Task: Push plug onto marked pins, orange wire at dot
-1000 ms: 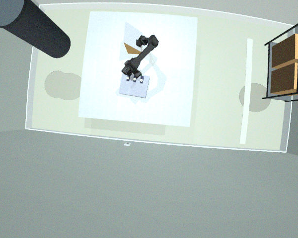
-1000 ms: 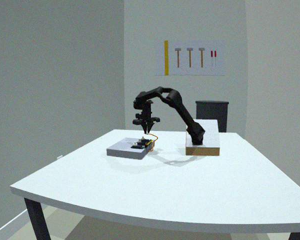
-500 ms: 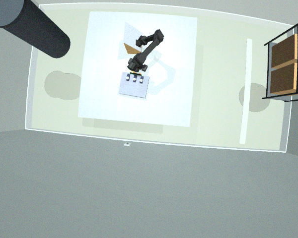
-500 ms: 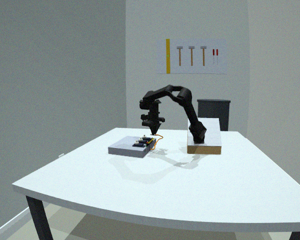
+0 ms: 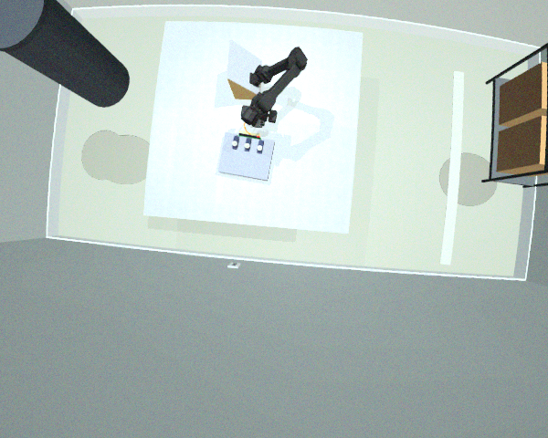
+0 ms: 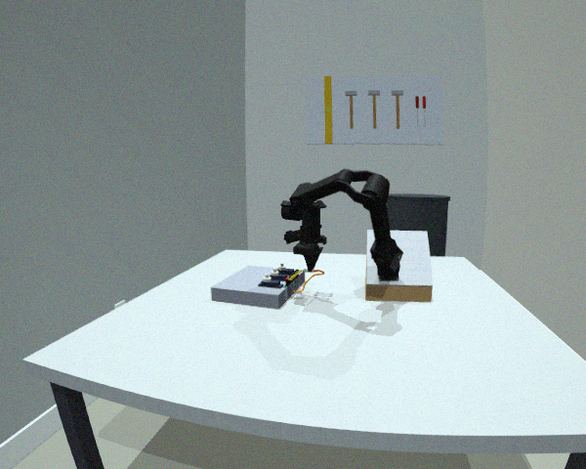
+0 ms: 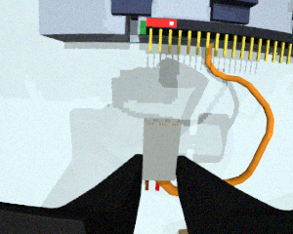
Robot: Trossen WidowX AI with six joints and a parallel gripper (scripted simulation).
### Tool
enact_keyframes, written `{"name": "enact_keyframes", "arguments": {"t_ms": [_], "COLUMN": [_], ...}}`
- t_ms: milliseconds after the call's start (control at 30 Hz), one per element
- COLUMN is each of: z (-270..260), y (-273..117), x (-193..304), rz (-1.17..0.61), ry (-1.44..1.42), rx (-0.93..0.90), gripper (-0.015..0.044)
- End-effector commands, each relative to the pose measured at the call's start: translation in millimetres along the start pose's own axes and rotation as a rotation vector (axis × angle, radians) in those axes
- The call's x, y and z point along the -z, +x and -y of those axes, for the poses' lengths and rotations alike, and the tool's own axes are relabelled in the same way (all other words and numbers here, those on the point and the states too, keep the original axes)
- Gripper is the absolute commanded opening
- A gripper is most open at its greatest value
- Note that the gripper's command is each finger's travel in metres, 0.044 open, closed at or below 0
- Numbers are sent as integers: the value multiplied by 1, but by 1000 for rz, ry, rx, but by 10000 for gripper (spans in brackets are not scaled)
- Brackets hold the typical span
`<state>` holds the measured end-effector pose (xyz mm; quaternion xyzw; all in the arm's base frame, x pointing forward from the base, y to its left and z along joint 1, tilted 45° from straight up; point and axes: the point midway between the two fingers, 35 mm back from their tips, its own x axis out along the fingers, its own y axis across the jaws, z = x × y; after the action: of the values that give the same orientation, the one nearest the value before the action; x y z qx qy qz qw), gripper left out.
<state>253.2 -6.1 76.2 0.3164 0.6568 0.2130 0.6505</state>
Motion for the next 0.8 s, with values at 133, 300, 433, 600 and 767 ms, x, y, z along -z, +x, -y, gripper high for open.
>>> {"name": "enact_keyframes", "arguments": {"t_ms": [133,300,433,600,767], "z": [-1,-1,-1,0,0], "y": [32,36,35,33,32], "x": [3,2,-9,-27,-32], "rz": [-5,-5,-5,-4,-4], "ry": [-2,-2,-2,-3,-3], "rx": [-6,-7,-7,-7,-7], "gripper": [0,0,0,0,0]}}
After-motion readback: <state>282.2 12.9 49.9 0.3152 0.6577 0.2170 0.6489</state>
